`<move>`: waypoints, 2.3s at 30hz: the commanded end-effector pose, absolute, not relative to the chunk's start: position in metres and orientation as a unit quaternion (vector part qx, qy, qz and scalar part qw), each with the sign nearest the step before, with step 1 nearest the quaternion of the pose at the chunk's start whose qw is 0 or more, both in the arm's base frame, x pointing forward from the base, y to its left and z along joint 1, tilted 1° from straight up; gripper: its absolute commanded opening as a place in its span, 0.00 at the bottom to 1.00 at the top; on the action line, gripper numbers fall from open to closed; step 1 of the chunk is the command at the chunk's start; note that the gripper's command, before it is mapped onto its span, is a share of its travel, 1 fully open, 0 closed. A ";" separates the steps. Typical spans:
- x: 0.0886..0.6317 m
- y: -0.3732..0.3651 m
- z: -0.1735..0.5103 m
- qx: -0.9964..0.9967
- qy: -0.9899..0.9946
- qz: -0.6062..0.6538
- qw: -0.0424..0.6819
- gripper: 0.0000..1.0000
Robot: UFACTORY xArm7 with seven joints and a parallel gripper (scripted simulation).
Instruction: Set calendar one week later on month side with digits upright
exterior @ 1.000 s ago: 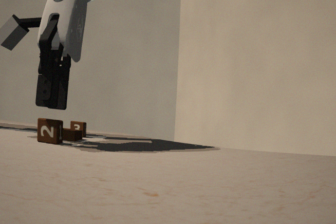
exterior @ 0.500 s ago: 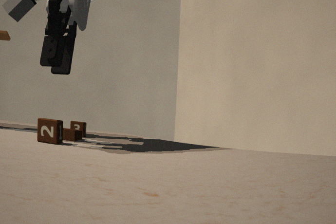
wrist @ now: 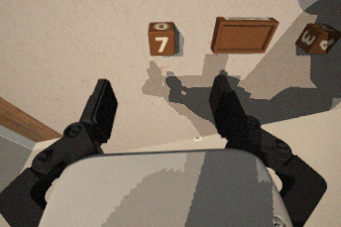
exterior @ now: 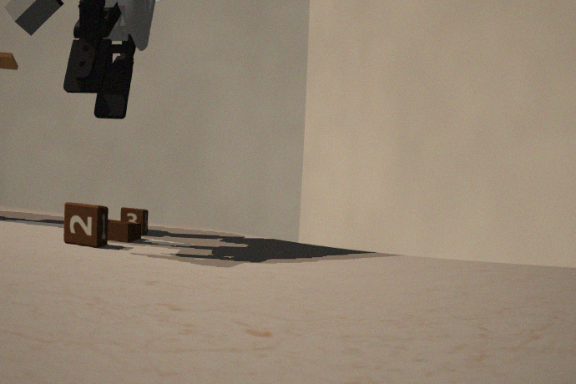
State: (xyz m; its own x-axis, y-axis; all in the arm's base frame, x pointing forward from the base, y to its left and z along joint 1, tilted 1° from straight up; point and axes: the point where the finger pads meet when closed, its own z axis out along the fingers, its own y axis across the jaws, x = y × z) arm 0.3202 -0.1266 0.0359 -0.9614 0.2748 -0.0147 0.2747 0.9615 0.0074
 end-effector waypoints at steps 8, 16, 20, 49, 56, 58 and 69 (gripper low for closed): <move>0.337 -0.102 0.036 0.140 0.990 0.000 0.009 1.00; 0.367 -0.031 0.034 0.142 0.990 -0.003 0.010 1.00; 0.378 0.026 0.031 0.144 0.989 -0.002 0.011 1.00; 0.380 0.086 0.028 0.147 0.989 0.002 0.010 0.49; 0.380 0.086 0.028 0.147 0.989 0.002 0.010 0.49; 0.380 0.086 0.028 0.147 0.989 0.002 0.010 0.49; 0.380 0.086 0.028 0.147 0.989 0.002 0.010 0.49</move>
